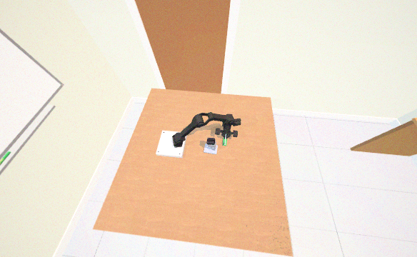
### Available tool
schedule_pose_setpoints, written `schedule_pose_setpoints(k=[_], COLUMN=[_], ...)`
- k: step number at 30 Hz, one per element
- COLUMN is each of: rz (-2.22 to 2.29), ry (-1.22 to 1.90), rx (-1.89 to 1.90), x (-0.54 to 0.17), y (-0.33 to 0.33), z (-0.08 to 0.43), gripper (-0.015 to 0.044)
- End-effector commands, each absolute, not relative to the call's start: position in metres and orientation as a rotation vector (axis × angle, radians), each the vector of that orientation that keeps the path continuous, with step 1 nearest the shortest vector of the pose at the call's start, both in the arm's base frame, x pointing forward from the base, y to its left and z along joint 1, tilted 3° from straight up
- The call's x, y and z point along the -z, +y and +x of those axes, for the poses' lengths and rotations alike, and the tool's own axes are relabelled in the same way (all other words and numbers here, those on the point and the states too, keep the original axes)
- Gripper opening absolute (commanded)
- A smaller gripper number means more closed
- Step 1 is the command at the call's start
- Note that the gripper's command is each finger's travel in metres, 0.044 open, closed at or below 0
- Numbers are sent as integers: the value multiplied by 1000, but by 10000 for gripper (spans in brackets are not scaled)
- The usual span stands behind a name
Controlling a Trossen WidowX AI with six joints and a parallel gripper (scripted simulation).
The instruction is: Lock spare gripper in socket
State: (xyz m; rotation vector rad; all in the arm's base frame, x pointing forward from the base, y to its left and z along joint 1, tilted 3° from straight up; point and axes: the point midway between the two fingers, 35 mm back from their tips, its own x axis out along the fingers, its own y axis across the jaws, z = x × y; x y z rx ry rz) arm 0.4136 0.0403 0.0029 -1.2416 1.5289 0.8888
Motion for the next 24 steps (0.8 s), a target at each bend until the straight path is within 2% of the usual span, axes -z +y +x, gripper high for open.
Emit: schedule_pose_setpoints(k=[1,24], rz=[-1246,-1246], ry=[1529,1529], rx=[-889,-889], x=[-4,-71], y=[40,43], z=[414,413], gripper=[0,0])
